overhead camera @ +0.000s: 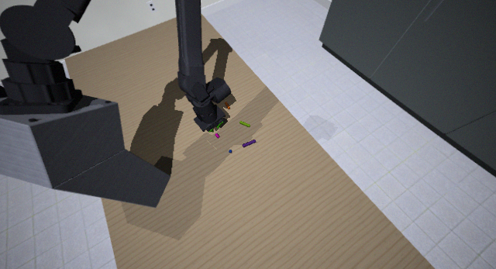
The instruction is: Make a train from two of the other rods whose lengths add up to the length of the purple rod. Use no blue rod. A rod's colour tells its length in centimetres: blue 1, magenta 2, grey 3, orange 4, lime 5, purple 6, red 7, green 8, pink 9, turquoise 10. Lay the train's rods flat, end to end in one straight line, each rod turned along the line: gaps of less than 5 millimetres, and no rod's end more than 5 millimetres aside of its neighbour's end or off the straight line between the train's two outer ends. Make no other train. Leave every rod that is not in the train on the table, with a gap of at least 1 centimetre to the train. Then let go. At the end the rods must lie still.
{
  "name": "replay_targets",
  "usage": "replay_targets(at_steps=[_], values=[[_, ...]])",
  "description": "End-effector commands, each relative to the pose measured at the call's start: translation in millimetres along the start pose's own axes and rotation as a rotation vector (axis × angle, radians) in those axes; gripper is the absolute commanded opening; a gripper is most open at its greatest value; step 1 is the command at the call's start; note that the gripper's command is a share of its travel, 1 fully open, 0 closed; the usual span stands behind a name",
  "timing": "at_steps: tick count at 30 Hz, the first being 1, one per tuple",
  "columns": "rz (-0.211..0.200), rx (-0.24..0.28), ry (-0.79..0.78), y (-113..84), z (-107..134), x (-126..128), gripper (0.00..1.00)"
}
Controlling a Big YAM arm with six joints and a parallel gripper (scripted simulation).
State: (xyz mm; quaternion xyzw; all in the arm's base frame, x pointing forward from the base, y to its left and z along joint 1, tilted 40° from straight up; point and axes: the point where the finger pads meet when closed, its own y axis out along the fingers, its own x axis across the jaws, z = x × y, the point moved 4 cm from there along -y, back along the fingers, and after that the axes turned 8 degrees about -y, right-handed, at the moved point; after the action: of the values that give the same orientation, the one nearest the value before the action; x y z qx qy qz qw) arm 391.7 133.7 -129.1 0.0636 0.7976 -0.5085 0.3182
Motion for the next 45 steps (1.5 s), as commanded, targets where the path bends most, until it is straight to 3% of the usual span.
replay_targets(at_steps=[1, 26, 45], values=[[-0.003, -0.010, -0.003, 8.0, -6, 3, 0.24], [-0.003, -0.010, -0.003, 41.8, -6, 4, 0.24], [-0.005, -0.011, -0.004, 51.4, -7, 5, 0.24]])
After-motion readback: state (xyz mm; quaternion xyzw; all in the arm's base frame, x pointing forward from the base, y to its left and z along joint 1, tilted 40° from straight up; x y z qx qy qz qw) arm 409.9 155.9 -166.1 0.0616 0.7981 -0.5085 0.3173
